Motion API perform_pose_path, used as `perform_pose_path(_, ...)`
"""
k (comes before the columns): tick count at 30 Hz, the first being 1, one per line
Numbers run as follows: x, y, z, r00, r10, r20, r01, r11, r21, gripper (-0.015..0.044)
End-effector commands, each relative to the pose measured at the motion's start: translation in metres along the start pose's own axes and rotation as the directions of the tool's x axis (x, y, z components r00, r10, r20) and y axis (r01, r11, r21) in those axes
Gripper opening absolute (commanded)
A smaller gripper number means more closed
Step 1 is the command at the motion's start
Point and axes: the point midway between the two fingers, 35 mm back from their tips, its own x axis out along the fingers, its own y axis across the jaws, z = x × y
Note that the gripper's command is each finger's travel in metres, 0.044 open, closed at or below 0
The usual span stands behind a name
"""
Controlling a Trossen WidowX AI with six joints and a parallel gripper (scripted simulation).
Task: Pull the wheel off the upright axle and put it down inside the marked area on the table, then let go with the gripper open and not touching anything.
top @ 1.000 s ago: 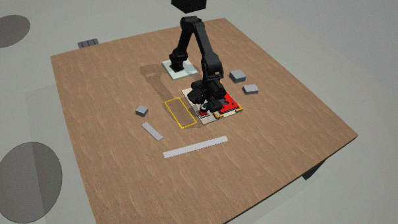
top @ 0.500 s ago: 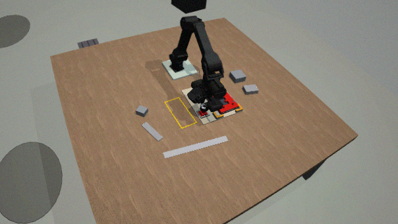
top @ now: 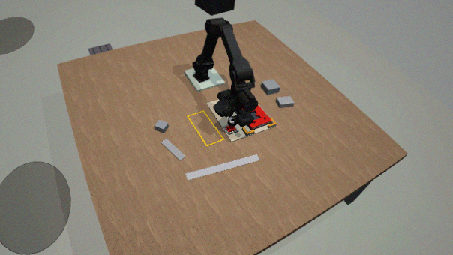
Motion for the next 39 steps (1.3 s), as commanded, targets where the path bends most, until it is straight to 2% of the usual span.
perform_pose_path(1,-0.006,0.0,0.0,1.0,0.009,0.003,-0.009,1.0,0.003,0.0)
perform_pose_path(39,-0.018,0.0,0.0,1.0,0.007,0.003,-0.007,1.0,0.005,0.0)
